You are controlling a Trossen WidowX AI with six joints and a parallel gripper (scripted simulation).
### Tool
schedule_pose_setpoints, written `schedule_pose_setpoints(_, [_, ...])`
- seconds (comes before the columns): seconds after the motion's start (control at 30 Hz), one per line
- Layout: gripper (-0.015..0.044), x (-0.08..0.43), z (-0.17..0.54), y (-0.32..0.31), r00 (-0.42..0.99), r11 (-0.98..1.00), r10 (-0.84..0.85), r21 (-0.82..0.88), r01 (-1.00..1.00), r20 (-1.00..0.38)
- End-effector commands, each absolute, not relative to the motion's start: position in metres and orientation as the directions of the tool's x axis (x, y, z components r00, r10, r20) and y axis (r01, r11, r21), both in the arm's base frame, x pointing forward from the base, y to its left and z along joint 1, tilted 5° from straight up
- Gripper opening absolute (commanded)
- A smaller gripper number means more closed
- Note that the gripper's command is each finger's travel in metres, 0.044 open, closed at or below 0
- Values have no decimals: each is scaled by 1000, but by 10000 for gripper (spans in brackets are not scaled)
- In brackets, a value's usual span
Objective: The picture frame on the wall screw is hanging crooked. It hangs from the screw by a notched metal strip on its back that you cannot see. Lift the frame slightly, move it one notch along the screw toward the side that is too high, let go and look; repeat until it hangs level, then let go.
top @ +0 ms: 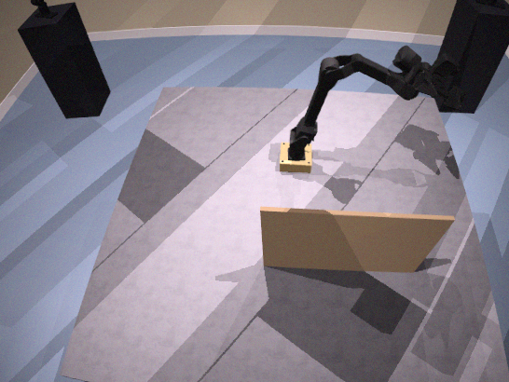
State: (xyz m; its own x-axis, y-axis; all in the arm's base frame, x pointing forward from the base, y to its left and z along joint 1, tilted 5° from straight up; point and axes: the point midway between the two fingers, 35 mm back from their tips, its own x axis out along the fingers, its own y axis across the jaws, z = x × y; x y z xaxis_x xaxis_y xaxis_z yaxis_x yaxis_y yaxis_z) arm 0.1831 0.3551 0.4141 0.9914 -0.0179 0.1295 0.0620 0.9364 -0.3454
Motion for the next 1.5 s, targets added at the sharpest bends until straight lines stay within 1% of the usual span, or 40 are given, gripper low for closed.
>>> schedule_pose_setpoints(0.0, [374, 184, 414, 354, 991, 940, -18, -337, 61, 130])
schedule_pose_setpoints(0.07, [321, 187, 412, 346, 991, 962, -19, -269, 54, 131])
schedule_pose_setpoints(0.13, [269, 192, 408, 334, 991, 986, -20, -163, 42, 132])
schedule_pose_setpoints(0.17, [260, 195, 406, 328, 991, 993, -20, -109, 35, 131])
schedule_pose_setpoints(0.37, [260, 206, 382, 288, 993, 976, -20, 216, -6, 116])
schedule_pose_setpoints(0.57, [260, 213, 345, 247, 997, 856, -22, 516, -23, 81])
schedule_pose_setpoints(1.07, [260, 215, 280, 190, 999, 569, -36, 822, 15, 7])
schedule_pose_setpoints(1.47, [260, 209, 215, 140, 995, 245, -69, 966, 88, -73])
